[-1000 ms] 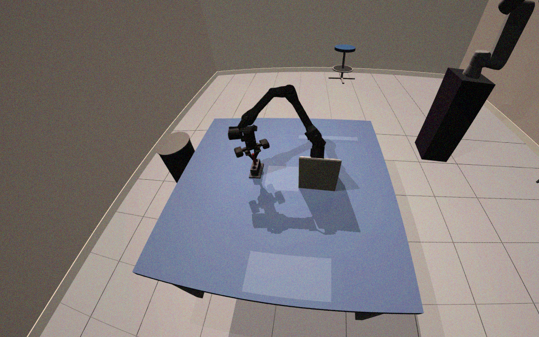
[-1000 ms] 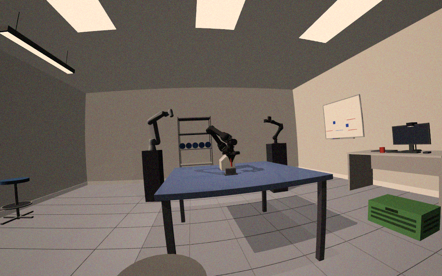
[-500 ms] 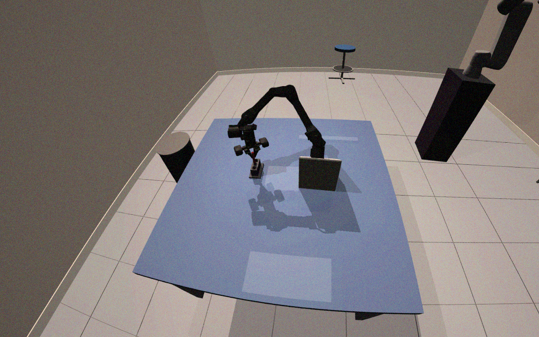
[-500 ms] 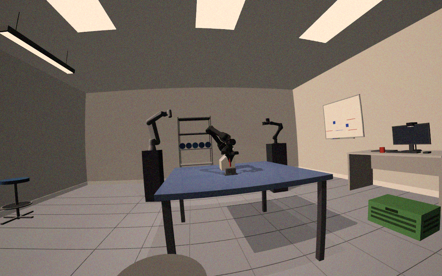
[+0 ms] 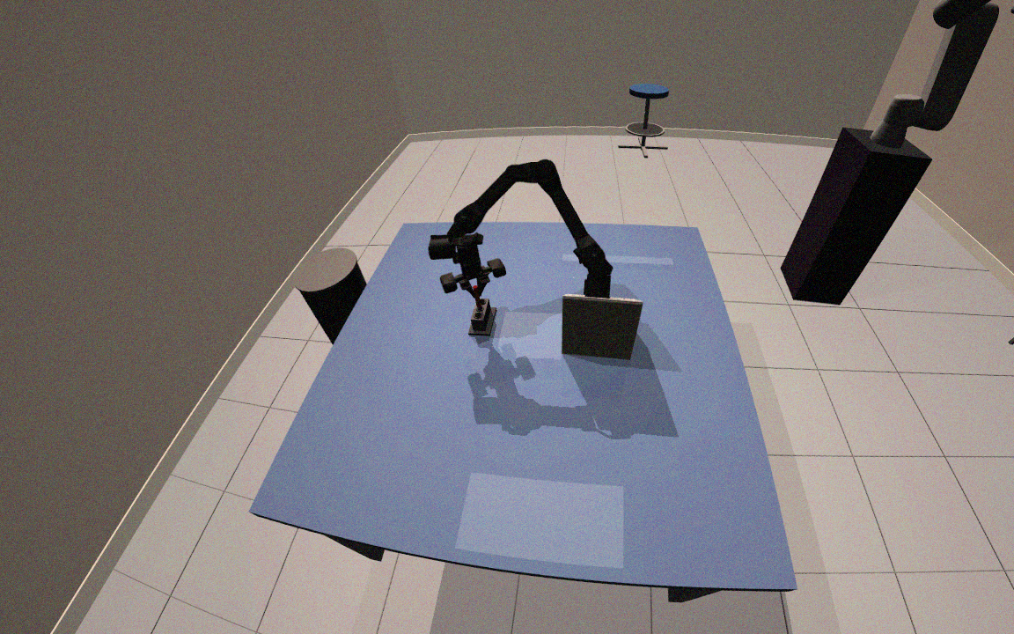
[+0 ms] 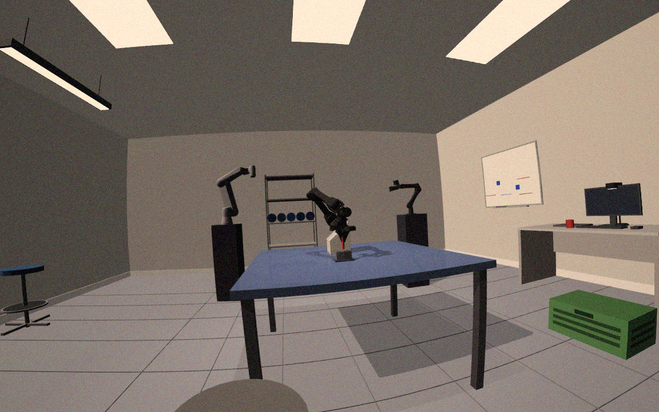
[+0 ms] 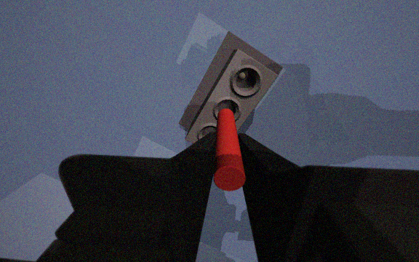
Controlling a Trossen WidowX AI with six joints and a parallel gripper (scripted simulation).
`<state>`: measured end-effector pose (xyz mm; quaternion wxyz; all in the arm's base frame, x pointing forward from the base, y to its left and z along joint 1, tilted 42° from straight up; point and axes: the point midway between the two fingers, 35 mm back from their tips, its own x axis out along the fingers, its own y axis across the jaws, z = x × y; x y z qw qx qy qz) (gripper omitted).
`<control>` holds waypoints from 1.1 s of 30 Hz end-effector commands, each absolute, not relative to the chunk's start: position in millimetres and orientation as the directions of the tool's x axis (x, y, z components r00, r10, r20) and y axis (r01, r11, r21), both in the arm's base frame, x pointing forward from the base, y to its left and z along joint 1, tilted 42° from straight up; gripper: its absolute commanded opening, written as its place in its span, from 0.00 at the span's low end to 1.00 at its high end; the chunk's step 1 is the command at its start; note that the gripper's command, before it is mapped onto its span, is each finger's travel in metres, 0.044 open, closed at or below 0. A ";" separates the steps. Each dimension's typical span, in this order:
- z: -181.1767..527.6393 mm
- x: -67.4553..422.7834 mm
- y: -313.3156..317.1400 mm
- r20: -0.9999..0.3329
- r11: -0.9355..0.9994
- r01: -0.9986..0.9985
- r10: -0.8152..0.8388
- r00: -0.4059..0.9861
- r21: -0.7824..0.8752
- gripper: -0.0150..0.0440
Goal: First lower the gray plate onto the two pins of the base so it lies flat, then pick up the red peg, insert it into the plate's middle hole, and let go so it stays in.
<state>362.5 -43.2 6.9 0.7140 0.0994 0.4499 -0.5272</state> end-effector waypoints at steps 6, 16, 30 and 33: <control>9.2 362.2 -45.7 -0.747 0.425 0.842 -0.663 0.040 -0.333 0.25; 8.3 362.4 -44.6 -0.747 0.425 0.842 -0.663 0.040 -0.333 0.25; -1.6 363.1 -54.7 -0.744 0.426 0.840 -0.667 0.040 -0.336 0.25; -4.0 363.0 -57.1 -0.744 0.426 0.840 -0.667 0.040 -0.337 0.25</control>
